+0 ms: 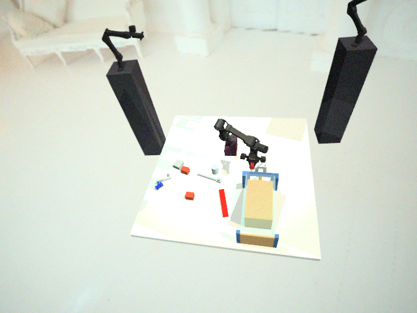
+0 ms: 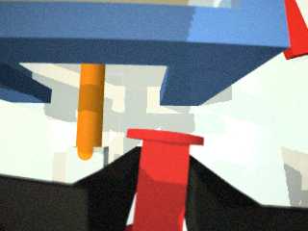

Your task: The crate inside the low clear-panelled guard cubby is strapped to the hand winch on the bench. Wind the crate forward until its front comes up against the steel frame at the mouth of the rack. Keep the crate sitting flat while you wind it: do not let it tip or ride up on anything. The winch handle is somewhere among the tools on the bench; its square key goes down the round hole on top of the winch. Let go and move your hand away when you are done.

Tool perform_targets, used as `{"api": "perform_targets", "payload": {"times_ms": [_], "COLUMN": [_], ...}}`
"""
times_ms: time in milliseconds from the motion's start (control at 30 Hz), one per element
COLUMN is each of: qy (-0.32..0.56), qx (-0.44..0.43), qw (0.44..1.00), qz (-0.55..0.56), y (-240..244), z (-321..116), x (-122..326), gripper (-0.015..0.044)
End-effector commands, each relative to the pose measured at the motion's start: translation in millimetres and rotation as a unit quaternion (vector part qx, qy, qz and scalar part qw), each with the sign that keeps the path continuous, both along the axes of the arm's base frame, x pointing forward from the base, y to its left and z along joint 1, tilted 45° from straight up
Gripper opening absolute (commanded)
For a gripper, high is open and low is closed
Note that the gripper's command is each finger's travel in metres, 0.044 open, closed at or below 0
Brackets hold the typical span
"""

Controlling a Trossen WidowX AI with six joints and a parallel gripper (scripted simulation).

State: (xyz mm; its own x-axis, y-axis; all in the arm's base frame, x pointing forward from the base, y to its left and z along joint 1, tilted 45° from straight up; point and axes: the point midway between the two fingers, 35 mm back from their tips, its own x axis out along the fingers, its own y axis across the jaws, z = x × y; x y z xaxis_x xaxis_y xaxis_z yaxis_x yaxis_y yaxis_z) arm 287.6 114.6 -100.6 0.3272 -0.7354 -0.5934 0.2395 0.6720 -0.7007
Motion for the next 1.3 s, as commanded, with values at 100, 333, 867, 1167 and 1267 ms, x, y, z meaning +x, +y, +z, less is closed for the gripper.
{"api": "perform_targets", "payload": {"times_ms": [100,333,867,1167,1267], "qy": [-0.006,-0.006,-0.007,-0.007,-0.007], "qx": [0.011,0.011,0.012,0.013,0.013], "qw": [1.000,1.000,1.000,1.000,1.000], "qz": [-0.003,-0.003,-0.003,-0.003,-0.003], "y": [8.3,13.7,26.9,34.8,37.8], "z": [-10.5,-16.0,-29.1,-36.5,-39.3], "x": [10.7,16.1,25.1,28.4,29.3], "gripper": [0.0000,0.0000,0.0000,0.0000,0.0000]}}
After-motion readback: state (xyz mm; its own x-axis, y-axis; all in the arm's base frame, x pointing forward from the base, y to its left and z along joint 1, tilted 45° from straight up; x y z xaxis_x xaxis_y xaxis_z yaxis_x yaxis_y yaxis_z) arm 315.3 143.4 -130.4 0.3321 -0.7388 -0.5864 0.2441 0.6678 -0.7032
